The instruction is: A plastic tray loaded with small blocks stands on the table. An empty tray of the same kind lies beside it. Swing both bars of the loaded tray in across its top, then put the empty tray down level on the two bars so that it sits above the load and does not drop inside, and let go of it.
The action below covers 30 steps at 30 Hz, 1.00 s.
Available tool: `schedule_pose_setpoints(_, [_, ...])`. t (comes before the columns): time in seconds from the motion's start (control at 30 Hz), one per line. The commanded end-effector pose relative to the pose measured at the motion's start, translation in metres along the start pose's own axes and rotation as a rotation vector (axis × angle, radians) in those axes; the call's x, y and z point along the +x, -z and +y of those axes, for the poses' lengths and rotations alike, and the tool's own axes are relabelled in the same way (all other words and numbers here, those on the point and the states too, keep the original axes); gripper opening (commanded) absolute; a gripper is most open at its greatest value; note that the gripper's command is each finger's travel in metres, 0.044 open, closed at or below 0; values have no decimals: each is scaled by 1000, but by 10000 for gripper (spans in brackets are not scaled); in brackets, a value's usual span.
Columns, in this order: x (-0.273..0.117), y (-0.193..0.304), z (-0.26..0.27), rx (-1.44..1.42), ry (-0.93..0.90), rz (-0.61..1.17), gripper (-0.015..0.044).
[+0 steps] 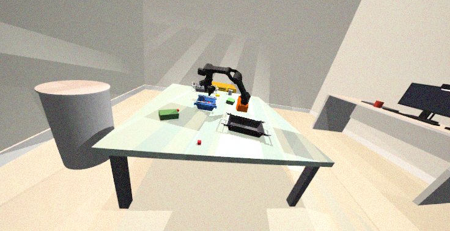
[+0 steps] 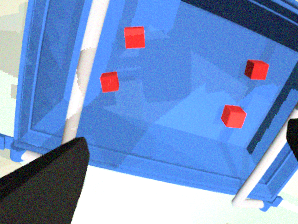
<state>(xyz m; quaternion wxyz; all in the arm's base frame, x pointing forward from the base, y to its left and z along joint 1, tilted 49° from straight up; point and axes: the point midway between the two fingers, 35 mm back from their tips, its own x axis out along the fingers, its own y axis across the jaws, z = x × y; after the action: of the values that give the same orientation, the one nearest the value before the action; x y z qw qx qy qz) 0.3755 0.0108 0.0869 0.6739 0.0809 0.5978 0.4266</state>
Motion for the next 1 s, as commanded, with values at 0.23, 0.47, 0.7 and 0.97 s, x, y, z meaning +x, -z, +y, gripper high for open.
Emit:
schedule_pose_setpoints(0.23, [12, 4, 174, -818, 93, 58, 440])
schedule_pose_setpoints(0.47, [19, 51, 269, -1355, 101, 41, 440])
schedule_pose_setpoints(0.7, [19, 119, 330, -1881, 87, -34, 440])
schedule_pose_setpoints(0.97, [14, 195, 358, -2403, 60, -199, 440])
